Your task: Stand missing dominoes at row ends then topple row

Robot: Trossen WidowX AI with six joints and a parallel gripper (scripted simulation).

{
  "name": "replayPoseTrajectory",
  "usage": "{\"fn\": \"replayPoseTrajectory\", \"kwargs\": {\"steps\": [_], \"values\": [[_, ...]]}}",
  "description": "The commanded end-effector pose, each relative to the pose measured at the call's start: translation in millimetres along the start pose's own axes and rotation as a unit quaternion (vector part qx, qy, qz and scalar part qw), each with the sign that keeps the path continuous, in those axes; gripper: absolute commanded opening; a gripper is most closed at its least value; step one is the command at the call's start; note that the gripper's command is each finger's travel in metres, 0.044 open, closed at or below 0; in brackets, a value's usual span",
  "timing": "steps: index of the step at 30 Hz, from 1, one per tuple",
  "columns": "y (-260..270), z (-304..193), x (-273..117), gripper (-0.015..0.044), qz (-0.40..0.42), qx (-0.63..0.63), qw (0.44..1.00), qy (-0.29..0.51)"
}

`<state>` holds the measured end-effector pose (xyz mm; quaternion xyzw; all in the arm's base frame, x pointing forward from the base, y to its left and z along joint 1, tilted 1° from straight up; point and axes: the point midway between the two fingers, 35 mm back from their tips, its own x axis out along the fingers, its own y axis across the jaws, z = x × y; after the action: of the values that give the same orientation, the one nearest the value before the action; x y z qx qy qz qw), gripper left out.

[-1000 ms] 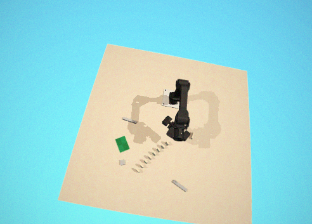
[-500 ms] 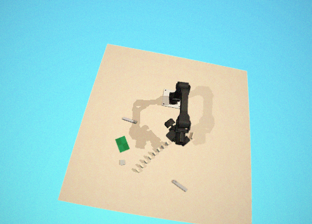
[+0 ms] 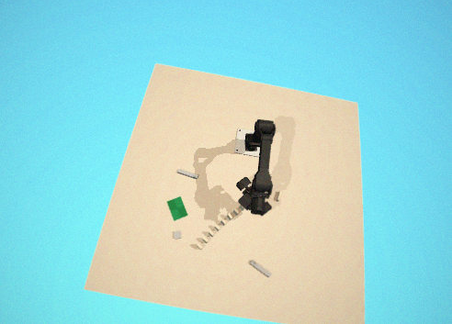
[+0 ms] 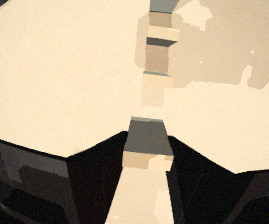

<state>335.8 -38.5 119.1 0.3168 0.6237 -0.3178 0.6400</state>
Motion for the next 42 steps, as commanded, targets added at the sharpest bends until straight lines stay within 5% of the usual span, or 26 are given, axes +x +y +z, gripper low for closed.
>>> {"fn": "replayPoseTrajectory", "kwargs": {"steps": [1,12,23,36,42], "values": [[-0.5,-1.1,15.7,0.0107,0.001,0.003,1.000,0.001],[-5.6,-6.0,57.0,0.0107,0.000,0.003,1.000,0.002],[-5.8,-6.2,57.6,0.0107,0.000,0.003,1.000,0.002],[-5.8,-6.2,57.6,0.0440,0.000,0.003,1.000,0.002],[-1.4,-1.9,26.3,0.0440,0.000,0.002,1.000,0.001]]}}
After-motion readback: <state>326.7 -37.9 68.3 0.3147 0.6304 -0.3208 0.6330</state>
